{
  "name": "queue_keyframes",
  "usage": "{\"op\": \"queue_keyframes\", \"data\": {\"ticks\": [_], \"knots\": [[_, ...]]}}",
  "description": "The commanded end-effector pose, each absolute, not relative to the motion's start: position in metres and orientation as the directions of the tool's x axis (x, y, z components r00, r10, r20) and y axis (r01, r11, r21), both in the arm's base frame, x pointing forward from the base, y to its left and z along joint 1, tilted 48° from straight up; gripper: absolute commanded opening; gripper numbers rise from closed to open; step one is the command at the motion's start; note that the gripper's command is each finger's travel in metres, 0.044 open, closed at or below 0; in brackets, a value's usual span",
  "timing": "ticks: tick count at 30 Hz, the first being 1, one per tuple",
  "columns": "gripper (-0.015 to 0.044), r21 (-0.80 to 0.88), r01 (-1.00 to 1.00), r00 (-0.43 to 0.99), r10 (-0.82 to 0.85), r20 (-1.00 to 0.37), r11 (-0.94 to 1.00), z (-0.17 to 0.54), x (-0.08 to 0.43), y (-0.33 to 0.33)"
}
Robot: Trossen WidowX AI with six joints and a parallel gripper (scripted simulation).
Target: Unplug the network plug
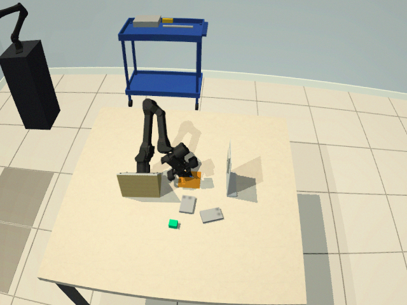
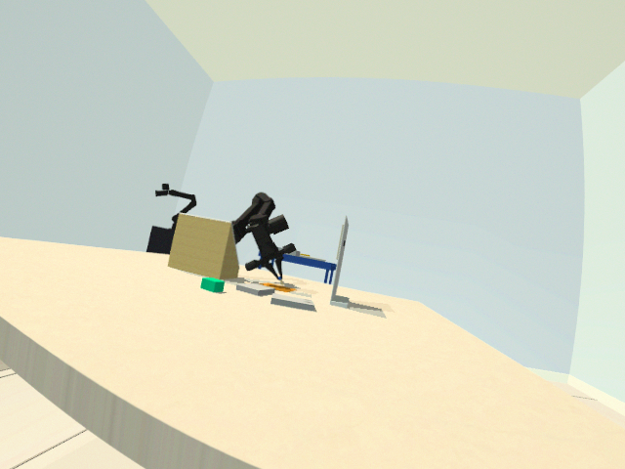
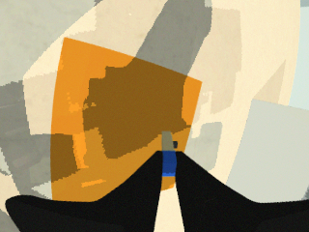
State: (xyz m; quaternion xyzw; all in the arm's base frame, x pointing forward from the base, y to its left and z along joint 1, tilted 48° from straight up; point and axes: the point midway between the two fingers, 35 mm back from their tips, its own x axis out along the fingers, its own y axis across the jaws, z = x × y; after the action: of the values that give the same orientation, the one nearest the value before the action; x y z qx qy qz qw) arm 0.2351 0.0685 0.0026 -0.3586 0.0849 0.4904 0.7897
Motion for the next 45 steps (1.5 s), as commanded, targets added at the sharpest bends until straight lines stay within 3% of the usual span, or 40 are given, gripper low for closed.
{"op": "queue_keyframes", "data": {"ticks": [1,30,36,45], "knots": [[0.0,-0.474,-0.84,0.501,0.714,-0.49,0.265,-0.0006,0.2312,0.0716],[0.0,-0.479,-0.837,0.504,0.717,-0.482,0.266,-0.0024,0.2329,0.0792],[0.0156,-0.479,-0.837,0.504,0.717,-0.482,0.266,-0.0024,0.2329,0.0792],[0.0156,-0.478,-0.838,0.503,0.716,-0.485,0.265,-0.0018,0.2318,0.0771]]}}
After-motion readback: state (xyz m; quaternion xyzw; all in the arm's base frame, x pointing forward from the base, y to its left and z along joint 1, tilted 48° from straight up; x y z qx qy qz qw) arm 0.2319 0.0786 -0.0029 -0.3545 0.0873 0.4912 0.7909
